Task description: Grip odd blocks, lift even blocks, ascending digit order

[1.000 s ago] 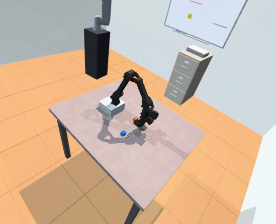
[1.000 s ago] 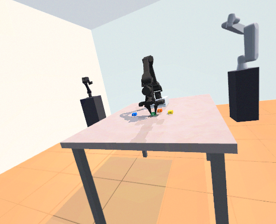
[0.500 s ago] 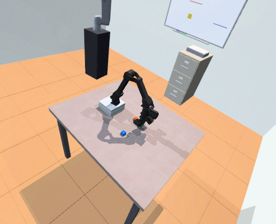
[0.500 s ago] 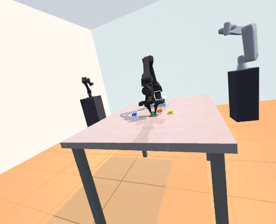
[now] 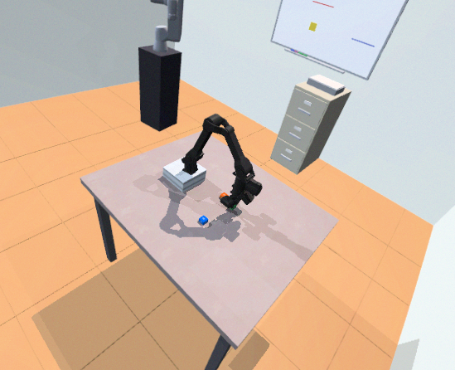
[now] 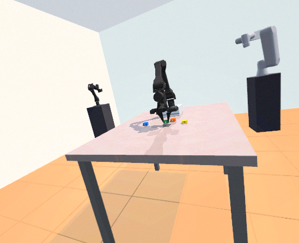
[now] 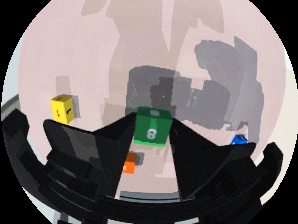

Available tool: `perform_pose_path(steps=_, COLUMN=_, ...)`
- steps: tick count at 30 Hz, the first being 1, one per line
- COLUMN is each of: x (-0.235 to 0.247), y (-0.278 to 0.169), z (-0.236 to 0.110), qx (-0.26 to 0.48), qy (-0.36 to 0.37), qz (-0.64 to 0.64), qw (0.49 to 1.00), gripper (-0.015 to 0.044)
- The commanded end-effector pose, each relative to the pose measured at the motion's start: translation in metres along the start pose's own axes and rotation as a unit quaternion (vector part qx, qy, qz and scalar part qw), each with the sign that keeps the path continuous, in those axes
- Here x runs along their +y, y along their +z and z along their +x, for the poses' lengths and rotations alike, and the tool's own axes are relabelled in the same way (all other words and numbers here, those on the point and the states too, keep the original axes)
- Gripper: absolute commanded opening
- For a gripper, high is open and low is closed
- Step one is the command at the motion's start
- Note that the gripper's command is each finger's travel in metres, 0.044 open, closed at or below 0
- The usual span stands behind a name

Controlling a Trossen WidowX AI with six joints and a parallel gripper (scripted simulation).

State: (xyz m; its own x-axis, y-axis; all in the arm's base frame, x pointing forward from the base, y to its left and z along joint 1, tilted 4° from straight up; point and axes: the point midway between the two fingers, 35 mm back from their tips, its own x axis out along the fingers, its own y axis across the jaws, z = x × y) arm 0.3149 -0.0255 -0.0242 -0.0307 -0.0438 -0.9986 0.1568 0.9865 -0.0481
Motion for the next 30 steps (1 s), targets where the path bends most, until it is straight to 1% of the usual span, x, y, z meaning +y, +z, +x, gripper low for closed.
perform_pose_path(steps=1, x=0.000, y=0.001, z=-0.001, qx=-0.002, qy=0.000, qz=0.000, qw=1.000, gripper=0.0120)
perform_pose_path(steps=10, x=0.000, y=0.001, z=0.013, qx=-0.002, qy=0.000, qz=0.000, qw=1.000, gripper=0.0120)
perform_pose_path(steps=21, x=0.000, y=0.001, z=0.013, qx=-0.002, qy=0.000, qz=0.000, qw=1.000, gripper=0.0120)
perform_pose_path(steps=30, x=0.000, y=0.001, z=0.013, qx=-0.002, qy=0.000, qz=0.000, qw=1.000, gripper=0.0356)
